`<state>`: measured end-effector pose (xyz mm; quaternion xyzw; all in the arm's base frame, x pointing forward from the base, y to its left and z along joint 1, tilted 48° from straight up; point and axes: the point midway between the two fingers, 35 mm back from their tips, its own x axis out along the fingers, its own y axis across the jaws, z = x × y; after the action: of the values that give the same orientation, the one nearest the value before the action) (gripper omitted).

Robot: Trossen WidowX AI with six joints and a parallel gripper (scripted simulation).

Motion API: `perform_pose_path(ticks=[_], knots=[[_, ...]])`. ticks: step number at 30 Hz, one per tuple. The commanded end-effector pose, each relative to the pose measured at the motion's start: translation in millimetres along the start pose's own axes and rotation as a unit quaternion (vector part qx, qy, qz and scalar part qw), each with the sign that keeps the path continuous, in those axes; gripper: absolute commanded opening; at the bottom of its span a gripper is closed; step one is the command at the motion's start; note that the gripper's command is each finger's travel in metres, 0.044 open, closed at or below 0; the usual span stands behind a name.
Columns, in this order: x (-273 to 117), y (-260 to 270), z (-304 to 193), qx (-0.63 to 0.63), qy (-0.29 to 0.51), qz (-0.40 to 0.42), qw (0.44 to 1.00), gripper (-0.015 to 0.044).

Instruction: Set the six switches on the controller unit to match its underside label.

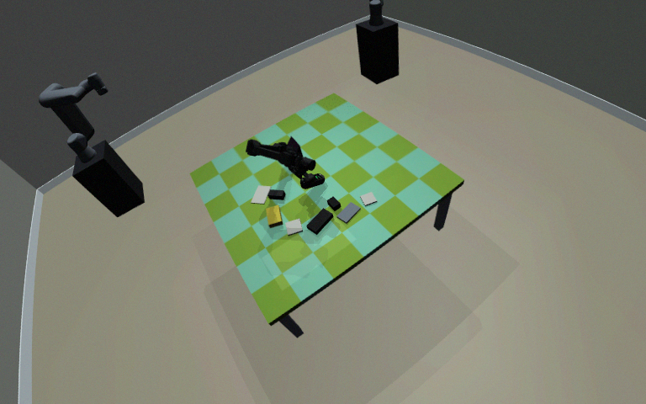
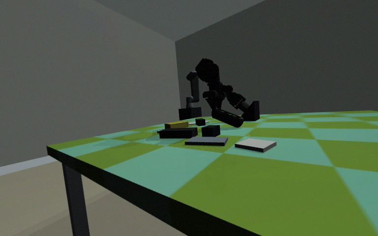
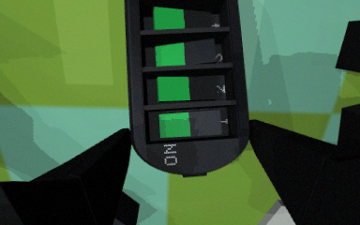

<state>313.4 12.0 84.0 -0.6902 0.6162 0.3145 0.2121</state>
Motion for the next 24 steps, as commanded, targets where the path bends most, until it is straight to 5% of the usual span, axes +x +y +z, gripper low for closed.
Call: perform_pose_path(ticks=[1, 24], knots=[[-3.6, -2.0, 5.1, -0.001, 0.003, -0.002, 1.000, 0.0336], [-14.9, -1.9, 20.7, -0.001, 0.025, -0.002, 1.000, 0.0336]])
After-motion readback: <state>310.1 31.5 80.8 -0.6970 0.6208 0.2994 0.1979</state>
